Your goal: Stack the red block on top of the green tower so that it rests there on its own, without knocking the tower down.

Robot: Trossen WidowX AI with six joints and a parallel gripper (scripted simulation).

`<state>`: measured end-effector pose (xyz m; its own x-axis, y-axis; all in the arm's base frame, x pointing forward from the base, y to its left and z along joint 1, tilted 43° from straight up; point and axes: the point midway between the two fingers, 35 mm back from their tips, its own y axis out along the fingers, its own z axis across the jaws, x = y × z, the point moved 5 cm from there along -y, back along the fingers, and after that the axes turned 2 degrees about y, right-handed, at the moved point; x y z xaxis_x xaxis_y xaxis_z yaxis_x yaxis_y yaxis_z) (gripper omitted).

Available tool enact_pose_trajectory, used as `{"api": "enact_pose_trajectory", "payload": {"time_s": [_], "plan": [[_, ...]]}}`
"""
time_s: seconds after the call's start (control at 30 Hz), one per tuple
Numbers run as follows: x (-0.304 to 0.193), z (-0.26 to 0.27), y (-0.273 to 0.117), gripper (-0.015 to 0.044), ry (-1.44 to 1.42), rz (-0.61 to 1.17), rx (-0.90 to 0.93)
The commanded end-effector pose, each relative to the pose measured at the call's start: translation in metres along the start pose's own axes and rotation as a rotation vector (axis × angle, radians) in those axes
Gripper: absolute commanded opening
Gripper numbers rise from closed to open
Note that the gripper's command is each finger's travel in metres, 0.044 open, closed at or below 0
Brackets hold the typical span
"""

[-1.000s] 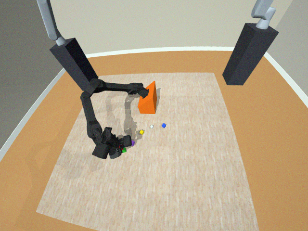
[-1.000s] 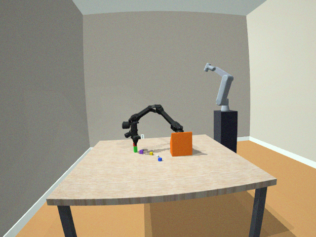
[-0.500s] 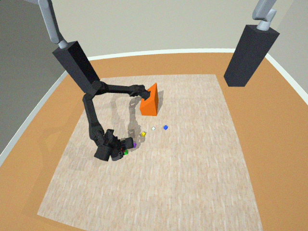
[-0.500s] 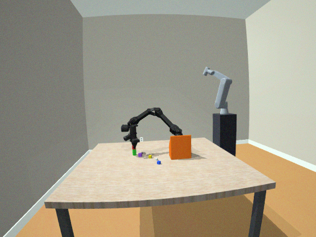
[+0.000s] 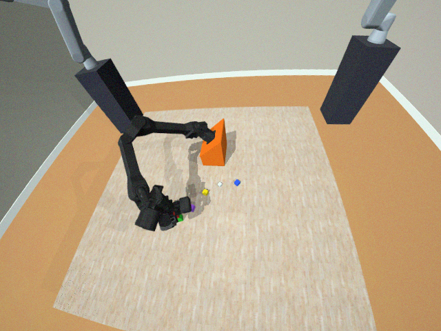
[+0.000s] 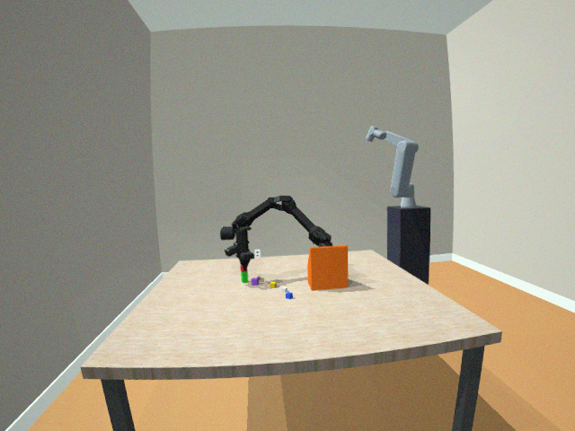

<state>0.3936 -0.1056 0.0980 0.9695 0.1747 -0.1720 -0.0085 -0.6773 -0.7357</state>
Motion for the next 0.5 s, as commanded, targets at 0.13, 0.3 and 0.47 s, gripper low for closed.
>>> {"api": "enact_pose_trajectory", "payload": {"time_s": [0.13, 0.3, 0.47], "plan": [[0.0000, 0.0000, 0.0000, 0.0131, 0.000, 0.000, 0.000], [0.0000, 0.0000, 0.0000, 0.0263, 0.000, 0.000, 0.000], [0.0000, 0.0000, 0.0000, 0.0394, 0.000, 0.000, 0.000]]}}
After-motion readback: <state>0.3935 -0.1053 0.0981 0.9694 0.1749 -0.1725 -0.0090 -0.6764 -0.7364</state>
